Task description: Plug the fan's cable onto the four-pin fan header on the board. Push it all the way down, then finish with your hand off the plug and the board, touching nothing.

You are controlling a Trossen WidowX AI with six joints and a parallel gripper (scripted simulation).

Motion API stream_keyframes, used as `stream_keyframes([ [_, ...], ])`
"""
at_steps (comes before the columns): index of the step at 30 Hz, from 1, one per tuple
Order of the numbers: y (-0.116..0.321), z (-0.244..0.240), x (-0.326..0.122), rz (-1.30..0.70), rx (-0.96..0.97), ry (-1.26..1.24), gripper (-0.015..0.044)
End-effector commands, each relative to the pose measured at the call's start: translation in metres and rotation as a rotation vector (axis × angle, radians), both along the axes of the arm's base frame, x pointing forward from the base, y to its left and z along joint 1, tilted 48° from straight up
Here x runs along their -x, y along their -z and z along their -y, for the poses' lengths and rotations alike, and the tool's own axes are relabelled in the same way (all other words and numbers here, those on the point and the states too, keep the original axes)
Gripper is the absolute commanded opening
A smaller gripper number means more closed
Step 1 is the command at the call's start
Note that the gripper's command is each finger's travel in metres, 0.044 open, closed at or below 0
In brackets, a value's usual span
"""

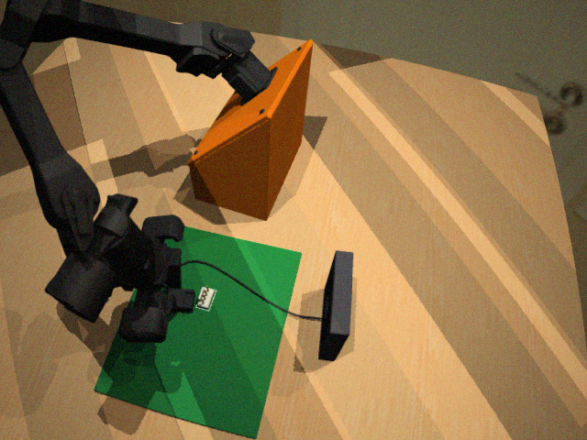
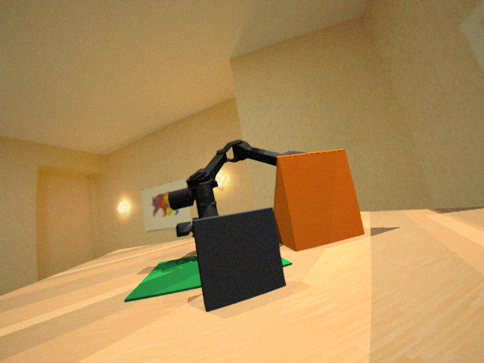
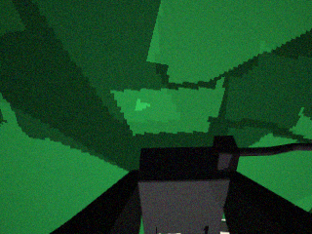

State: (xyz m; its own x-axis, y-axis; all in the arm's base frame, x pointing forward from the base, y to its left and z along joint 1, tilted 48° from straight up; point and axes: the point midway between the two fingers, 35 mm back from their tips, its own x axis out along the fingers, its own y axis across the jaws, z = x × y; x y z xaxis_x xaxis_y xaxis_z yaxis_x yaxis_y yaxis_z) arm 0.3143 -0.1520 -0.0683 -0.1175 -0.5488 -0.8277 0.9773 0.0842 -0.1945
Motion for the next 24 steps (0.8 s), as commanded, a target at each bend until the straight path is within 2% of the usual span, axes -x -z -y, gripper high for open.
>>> stream_keyframes([
  [1,0.0,0.0,0.0,0.0,0.0,0.0,0.0059],
  [8,-0.001,-0.001,0.0,0.0,0.0,0.0,0.0],
  [24,-0.033,-0.036,-0.005,0.001,-0.001,-0.002,0.0],
])
